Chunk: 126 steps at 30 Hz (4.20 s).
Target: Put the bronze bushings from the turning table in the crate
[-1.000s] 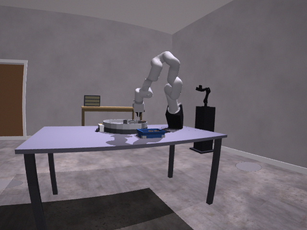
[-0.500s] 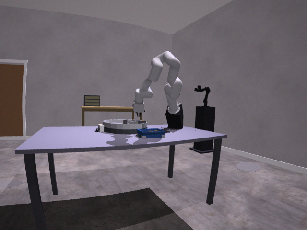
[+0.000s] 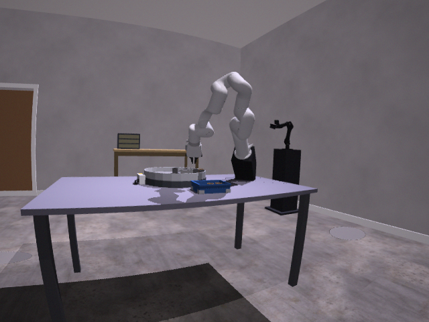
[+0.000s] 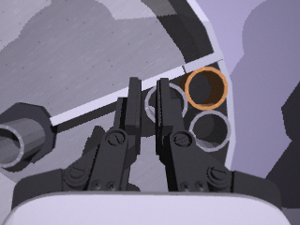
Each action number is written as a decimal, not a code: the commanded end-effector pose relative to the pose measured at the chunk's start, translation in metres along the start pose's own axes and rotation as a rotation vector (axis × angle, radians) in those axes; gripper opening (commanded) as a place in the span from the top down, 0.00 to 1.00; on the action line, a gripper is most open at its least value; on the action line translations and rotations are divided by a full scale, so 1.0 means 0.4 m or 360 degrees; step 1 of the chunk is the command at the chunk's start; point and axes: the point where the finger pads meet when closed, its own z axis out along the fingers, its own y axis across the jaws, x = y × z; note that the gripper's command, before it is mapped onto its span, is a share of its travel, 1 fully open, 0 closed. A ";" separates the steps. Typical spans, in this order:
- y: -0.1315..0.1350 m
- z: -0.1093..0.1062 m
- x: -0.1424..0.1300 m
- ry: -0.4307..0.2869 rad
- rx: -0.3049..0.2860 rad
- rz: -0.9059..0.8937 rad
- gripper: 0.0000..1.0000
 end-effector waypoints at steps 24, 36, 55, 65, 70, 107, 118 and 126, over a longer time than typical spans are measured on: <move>-0.003 0.048 -0.040 0.0000 0.0003 0.0003 0.90; -0.003 0.061 -0.051 0.0000 0.0003 0.0003 0.90; -0.003 0.084 -0.070 0.0000 0.0003 0.0003 0.90; -0.003 0.084 -0.070 0.0000 0.0003 0.0003 1.00; -0.003 0.084 -0.070 0.0000 0.0003 0.0003 1.00; -0.003 0.084 -0.070 0.0000 0.0003 0.0003 1.00; -0.003 0.059 -0.049 0.0000 0.0003 0.0003 1.00; -0.002 0.008 -0.006 0.0000 0.0003 0.0003 1.00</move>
